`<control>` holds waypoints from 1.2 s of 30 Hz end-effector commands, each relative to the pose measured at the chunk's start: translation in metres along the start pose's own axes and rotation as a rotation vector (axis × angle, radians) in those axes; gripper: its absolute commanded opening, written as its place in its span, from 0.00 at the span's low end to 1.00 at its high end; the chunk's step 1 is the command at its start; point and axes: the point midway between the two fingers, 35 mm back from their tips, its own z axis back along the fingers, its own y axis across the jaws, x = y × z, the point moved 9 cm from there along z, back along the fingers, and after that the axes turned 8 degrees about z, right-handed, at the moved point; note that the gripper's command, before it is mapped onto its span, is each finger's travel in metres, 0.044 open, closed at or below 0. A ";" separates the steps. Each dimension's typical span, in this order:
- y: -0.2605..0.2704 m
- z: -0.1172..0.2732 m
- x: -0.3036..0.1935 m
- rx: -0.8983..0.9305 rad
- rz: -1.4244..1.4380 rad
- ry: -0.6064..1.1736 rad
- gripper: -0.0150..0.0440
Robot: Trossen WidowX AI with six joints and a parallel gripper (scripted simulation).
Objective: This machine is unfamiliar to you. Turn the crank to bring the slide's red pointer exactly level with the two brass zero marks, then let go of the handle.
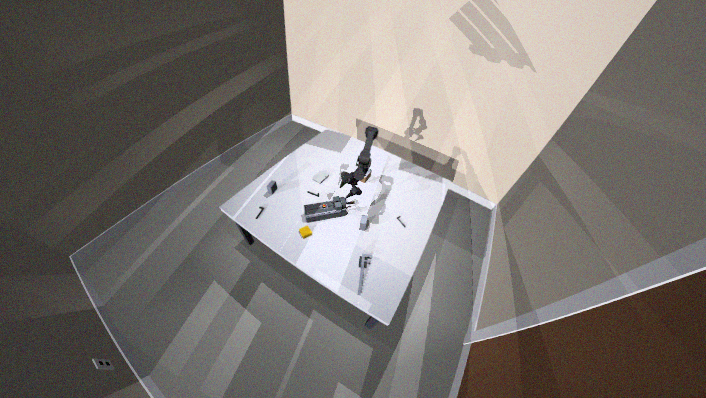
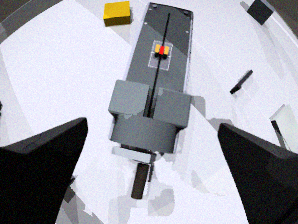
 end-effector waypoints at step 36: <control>-0.084 -0.091 0.037 0.306 0.350 -0.174 1.00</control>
